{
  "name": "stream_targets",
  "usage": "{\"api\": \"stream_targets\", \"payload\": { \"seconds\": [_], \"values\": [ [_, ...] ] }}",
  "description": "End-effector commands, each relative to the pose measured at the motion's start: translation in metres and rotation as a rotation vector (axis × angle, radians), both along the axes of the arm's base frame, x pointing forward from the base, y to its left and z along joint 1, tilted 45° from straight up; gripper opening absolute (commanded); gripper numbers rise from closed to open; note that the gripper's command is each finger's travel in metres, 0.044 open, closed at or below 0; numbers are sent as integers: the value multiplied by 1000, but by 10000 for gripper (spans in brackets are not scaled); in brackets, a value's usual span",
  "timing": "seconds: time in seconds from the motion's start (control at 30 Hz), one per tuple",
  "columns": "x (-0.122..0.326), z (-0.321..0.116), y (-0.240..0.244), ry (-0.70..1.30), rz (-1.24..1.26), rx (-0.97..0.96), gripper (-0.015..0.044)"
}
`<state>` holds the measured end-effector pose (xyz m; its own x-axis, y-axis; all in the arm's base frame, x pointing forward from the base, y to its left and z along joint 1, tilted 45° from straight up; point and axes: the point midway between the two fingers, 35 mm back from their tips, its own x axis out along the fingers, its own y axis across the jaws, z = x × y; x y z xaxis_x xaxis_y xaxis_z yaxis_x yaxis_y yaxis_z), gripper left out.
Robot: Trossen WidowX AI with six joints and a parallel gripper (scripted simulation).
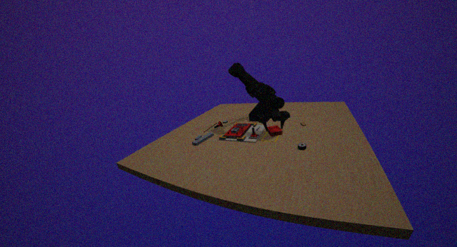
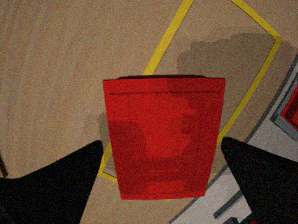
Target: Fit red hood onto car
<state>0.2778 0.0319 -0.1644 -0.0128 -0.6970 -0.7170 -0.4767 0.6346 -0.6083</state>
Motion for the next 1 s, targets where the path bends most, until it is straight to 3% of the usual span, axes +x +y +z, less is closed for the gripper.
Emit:
{"api": "stream_targets", "payload": {
  "seconds": [0.0,0.4,0.53,0.83,0.97],
  "values": [
    [0,-2,-2,2,4,-3,440],
    [0,-6,-6,2,4,-3,440],
    [0,-4,-5,0,0,0,335],
    [0,-4,-5,0,0,0,275],
    [0,-3,-3,0,0,-1,170]
  ]
}}
